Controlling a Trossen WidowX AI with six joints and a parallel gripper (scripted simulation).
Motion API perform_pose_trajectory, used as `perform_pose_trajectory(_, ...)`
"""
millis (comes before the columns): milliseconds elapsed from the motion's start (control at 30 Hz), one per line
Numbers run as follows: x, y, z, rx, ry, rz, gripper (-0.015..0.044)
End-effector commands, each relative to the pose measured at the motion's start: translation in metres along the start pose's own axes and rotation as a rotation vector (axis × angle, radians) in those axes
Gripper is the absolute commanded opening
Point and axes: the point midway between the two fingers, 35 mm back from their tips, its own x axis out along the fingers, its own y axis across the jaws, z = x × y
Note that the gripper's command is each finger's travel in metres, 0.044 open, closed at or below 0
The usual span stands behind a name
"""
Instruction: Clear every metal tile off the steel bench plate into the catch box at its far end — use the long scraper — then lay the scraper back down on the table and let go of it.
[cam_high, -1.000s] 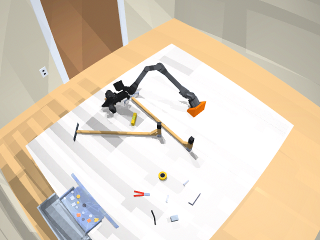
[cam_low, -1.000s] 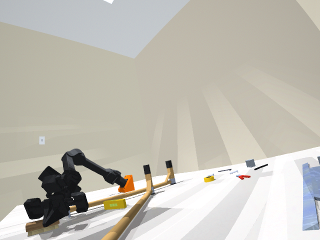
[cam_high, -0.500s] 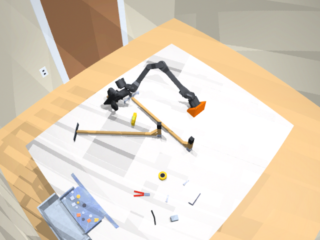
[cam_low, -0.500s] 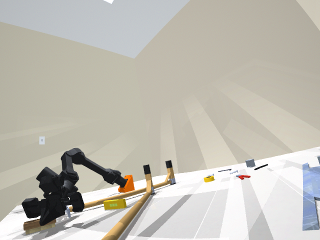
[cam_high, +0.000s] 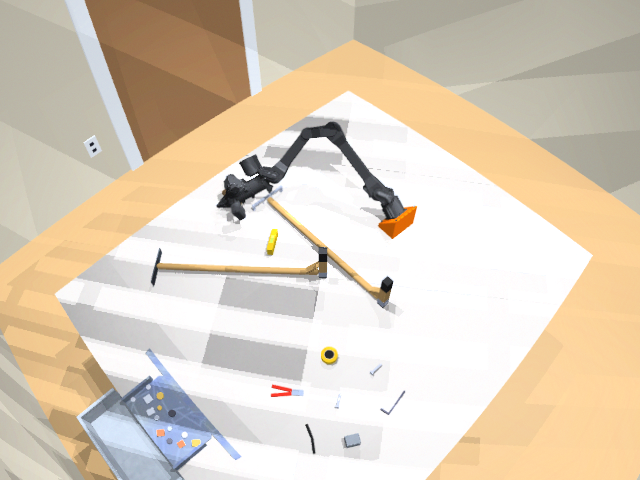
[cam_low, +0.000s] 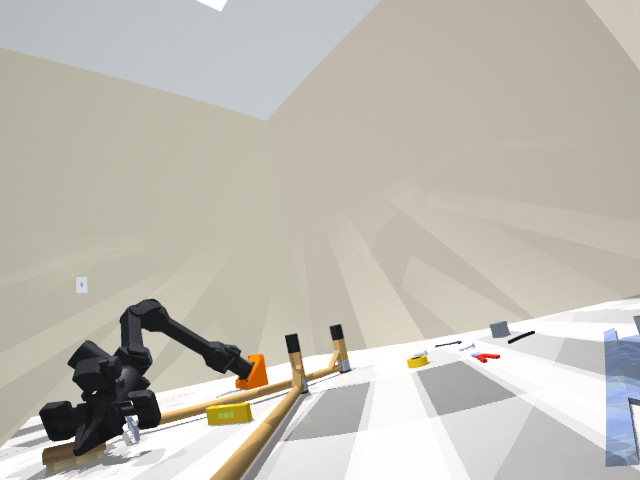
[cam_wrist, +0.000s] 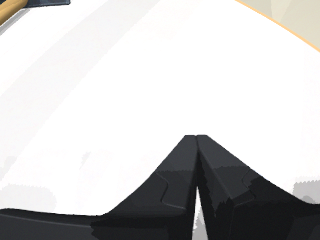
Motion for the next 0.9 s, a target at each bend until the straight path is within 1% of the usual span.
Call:
perform_pose_trajectory(0, -0.0045, -0.0041, -0.0218, -0.003, 0.049, 0.0, 0.0)
perform_pose_trajectory(867, -0.0062, -0.0055, -0.0223, -0.004, 0.049, 0.0, 0.0)
